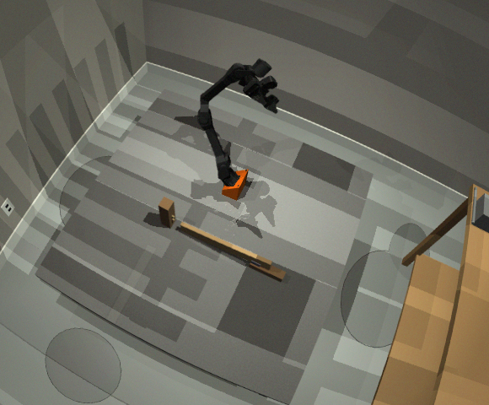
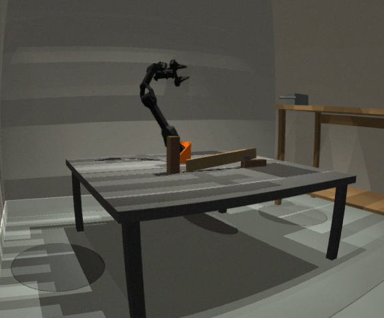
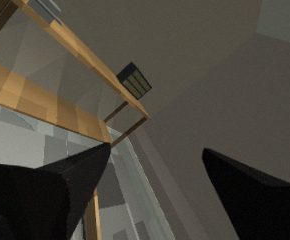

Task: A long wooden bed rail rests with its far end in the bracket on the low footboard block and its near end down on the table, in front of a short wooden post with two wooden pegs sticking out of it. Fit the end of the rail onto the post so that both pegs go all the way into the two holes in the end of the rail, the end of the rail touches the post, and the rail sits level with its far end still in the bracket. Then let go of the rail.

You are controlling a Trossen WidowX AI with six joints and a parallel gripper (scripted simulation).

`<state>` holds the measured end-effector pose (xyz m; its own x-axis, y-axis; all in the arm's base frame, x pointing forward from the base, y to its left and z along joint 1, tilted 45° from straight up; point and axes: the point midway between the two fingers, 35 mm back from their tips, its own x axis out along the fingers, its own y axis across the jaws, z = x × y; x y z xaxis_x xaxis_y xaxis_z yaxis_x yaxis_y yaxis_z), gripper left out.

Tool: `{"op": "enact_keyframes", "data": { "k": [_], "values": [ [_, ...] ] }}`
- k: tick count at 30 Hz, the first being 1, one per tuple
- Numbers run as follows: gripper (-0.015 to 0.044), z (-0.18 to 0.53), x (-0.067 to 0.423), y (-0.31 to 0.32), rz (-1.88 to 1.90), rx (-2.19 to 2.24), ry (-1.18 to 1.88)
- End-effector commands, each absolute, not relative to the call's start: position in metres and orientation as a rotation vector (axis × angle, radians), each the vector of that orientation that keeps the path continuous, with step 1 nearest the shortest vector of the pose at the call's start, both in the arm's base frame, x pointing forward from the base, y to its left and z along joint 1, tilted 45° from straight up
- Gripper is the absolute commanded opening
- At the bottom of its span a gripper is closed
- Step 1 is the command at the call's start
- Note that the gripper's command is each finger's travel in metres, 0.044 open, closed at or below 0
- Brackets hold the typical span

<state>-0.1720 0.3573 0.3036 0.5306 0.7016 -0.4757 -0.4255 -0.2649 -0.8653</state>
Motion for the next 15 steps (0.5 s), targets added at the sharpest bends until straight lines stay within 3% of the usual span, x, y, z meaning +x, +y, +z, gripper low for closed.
{"op": "enact_keyframes", "data": {
  "k": [1, 15],
  "values": [
    [0.0426, 0.303, -0.169, 0.359, 1.091, -1.491, -0.246],
    [0.0440, 0.220, 0.063, 0.376, 0.746, -1.890, 0.234]
  ]
}}
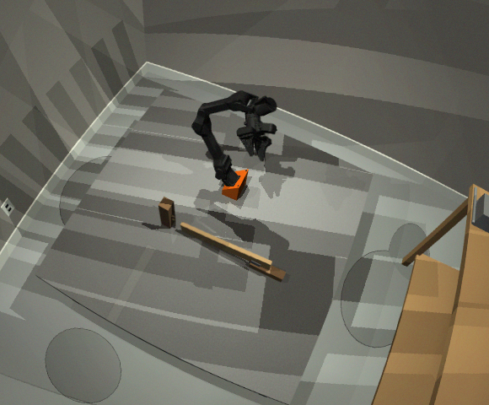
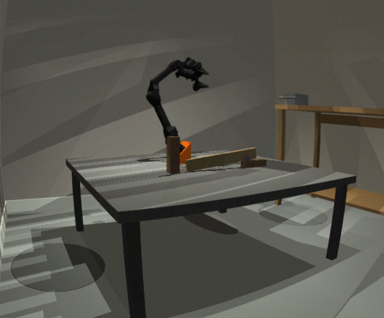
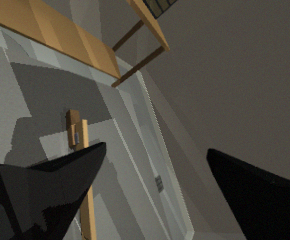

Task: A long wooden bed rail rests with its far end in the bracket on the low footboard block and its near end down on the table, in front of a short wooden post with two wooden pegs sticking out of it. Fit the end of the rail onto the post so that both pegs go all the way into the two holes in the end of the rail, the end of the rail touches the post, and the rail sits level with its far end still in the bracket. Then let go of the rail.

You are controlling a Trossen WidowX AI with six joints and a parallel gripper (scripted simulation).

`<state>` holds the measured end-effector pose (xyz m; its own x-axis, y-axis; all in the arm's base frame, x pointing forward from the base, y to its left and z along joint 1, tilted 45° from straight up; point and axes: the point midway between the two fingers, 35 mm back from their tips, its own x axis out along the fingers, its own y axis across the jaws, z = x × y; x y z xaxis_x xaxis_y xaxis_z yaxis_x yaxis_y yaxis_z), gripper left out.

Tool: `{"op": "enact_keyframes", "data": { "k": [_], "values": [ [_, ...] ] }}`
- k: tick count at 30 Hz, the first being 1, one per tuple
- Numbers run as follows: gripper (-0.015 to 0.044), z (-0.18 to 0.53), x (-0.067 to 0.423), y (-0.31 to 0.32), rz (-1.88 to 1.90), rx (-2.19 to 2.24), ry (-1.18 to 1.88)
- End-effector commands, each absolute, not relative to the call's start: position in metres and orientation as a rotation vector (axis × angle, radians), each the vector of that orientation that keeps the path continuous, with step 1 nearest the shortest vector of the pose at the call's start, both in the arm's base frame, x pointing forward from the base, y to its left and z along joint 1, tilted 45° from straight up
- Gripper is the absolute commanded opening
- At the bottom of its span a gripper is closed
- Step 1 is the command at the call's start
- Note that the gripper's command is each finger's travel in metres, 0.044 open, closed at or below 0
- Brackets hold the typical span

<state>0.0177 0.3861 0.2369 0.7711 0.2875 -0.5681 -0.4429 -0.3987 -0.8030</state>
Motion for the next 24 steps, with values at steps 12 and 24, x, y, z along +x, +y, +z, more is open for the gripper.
{"op": "enact_keyframes", "data": {
  "k": [12, 24],
  "values": [
    [0.0440, 0.148, 0.234, 0.263, 0.620, -2.076, 0.840],
    [0.0440, 0.083, 0.295, 0.079, 0.729, -1.966, 1.502]
  ]
}}
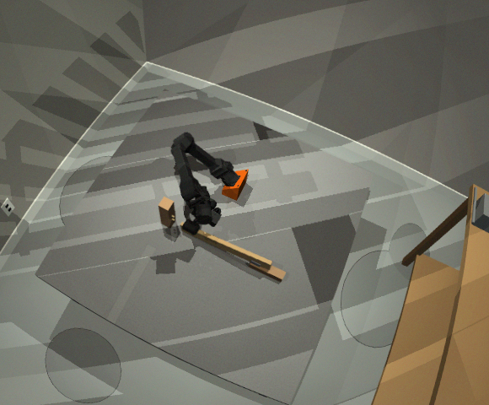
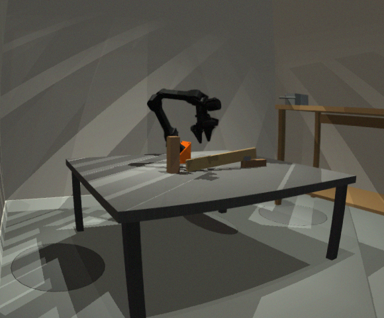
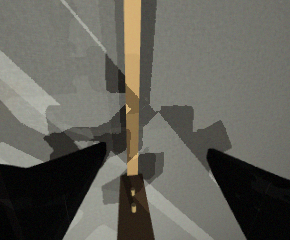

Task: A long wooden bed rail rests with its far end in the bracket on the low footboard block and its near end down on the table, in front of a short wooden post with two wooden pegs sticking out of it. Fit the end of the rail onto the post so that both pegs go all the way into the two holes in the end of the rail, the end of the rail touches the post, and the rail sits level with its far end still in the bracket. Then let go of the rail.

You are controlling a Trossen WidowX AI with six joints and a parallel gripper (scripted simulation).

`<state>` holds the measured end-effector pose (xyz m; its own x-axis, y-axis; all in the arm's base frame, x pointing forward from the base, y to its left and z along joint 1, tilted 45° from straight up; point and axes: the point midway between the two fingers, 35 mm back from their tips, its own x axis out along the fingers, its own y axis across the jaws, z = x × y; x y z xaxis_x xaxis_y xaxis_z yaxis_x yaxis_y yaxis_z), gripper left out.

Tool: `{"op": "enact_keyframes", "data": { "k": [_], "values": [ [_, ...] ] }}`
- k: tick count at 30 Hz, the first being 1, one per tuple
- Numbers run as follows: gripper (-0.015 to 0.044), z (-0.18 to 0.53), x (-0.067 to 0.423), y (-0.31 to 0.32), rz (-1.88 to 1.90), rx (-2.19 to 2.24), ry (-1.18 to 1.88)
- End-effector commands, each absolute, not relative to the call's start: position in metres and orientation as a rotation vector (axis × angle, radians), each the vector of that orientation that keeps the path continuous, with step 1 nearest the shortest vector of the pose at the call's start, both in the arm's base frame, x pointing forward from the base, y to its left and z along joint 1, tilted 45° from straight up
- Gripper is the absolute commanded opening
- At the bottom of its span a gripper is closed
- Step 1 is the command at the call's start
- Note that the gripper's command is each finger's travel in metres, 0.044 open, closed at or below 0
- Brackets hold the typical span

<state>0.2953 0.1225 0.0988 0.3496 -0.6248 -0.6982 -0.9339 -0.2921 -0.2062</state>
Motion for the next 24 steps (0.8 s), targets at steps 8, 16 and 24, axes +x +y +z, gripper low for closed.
{"op": "enact_keyframes", "data": {
  "k": [8, 16, 24],
  "values": [
    [0.0440, 0.077, 0.297, 0.055, 0.756, -1.929, 1.574],
    [0.0440, 0.068, 0.300, 0.047, 0.757, -1.929, 1.573],
    [0.0440, 0.059, 0.303, 0.039, 0.757, -1.928, 1.572]
  ]
}}
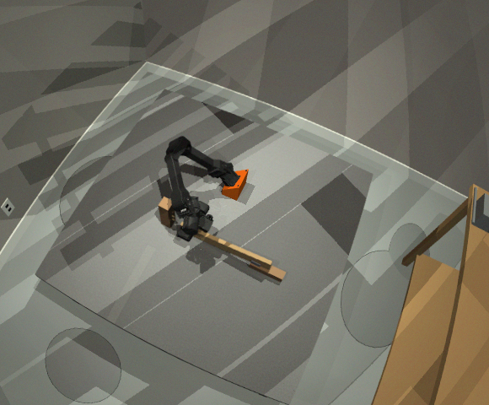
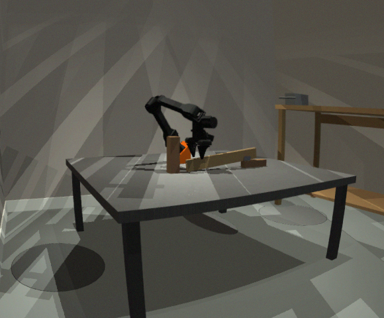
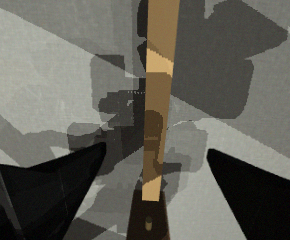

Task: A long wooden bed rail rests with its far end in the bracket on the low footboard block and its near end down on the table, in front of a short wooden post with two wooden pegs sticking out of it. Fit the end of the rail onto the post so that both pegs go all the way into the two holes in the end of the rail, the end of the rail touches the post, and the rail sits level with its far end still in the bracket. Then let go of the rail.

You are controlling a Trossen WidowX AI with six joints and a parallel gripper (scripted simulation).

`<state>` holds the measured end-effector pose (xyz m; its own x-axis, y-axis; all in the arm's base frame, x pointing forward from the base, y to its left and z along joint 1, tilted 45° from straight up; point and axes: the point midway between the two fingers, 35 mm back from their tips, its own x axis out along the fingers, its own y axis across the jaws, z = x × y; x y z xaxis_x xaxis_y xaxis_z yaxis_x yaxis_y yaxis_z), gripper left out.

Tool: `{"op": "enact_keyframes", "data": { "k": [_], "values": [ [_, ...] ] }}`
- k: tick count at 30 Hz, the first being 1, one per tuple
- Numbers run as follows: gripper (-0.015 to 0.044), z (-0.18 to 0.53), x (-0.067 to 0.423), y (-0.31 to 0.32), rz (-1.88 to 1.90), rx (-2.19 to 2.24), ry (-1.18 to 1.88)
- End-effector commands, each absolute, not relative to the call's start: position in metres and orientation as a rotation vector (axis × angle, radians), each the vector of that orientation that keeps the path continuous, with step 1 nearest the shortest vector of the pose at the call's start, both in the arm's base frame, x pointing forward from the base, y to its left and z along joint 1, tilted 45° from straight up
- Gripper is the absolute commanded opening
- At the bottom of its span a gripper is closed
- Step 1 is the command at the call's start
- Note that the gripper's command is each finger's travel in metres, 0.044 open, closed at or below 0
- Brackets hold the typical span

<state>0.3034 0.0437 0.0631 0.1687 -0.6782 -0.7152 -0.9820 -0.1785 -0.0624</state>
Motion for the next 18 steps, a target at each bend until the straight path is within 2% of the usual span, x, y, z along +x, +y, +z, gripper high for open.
{"op": "enact_keyframes", "data": {
  "k": [1, 18],
  "values": [
    [0.0440, 0.058, 0.304, 0.037, 0.757, -1.928, 1.572],
    [0.0440, 0.040, 0.308, 0.018, 0.755, -1.930, 1.573]
  ]
}}
